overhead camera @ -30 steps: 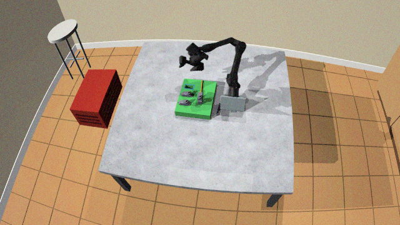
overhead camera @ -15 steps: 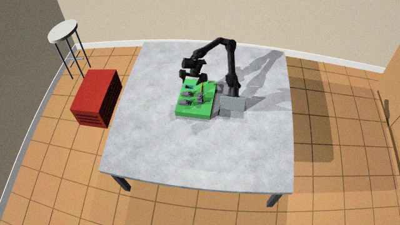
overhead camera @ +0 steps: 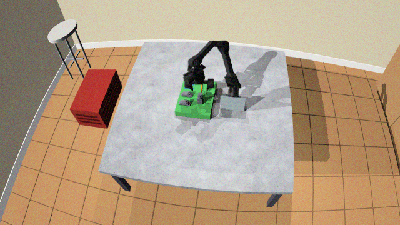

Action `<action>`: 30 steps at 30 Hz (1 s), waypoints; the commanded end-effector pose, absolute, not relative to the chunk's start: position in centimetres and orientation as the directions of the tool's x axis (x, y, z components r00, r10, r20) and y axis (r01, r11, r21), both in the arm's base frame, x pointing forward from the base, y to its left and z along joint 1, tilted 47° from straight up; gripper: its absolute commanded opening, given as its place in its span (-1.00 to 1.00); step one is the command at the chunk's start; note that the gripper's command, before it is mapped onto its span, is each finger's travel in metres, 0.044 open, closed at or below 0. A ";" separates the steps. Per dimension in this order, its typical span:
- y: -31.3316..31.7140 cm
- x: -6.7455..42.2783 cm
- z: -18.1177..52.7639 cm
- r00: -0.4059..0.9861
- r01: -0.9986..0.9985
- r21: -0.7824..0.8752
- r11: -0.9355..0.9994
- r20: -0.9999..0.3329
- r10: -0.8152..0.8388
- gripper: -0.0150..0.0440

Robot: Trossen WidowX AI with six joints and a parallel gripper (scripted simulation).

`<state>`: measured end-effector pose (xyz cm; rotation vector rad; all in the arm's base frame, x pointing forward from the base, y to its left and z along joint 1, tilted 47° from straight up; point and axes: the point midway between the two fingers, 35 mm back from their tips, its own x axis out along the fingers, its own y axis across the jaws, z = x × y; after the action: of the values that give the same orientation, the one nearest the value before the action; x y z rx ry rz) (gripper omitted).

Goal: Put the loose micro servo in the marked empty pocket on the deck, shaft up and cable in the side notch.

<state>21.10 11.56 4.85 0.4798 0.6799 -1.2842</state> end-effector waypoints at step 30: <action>8.5 21.6 1.8 0.124 0.977 -0.038 0.209 -0.694 -0.709 0.64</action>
<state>21.55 8.59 1.84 0.4946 0.6707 -1.3069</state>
